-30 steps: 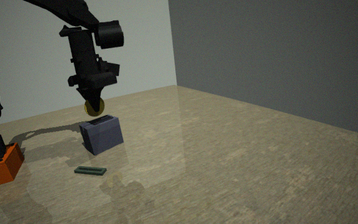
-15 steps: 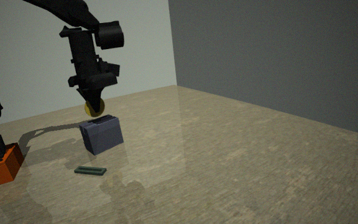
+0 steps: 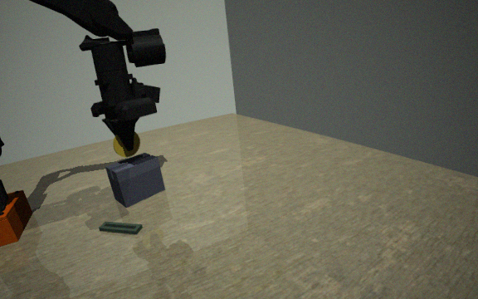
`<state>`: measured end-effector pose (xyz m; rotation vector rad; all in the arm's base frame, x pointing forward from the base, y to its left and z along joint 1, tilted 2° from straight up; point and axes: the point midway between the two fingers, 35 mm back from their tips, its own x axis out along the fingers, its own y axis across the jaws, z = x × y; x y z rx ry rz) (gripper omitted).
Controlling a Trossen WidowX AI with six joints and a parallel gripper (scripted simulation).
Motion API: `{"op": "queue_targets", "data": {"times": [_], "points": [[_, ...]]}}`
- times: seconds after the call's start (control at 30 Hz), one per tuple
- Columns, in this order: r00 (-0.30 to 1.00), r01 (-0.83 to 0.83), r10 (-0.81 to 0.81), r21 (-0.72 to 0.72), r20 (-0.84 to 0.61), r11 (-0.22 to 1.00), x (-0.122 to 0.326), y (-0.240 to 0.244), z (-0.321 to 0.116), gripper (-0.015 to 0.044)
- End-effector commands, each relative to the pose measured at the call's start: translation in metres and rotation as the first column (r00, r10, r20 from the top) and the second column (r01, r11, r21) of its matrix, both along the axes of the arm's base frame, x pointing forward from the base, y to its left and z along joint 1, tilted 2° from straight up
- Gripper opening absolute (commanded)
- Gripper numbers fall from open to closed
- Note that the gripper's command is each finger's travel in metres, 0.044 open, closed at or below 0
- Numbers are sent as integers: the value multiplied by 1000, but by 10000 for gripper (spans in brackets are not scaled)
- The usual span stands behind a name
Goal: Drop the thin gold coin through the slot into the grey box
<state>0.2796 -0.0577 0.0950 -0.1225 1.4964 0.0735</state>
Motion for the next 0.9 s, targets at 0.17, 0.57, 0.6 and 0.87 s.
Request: {"op": "queue_targets", "data": {"times": [0.17, 0.57, 0.6, 0.87], "points": [[1000, -1, 1, 2, -8, 1000, -1, 0, -4, 0], [1000, -1, 1, 2, -8, 1000, -1, 0, -5, 0], [1000, -1, 1, 2, -8, 1000, -1, 0, -5, 0], [1000, -1, 1, 2, -8, 1000, -1, 0, -6, 0]]}}
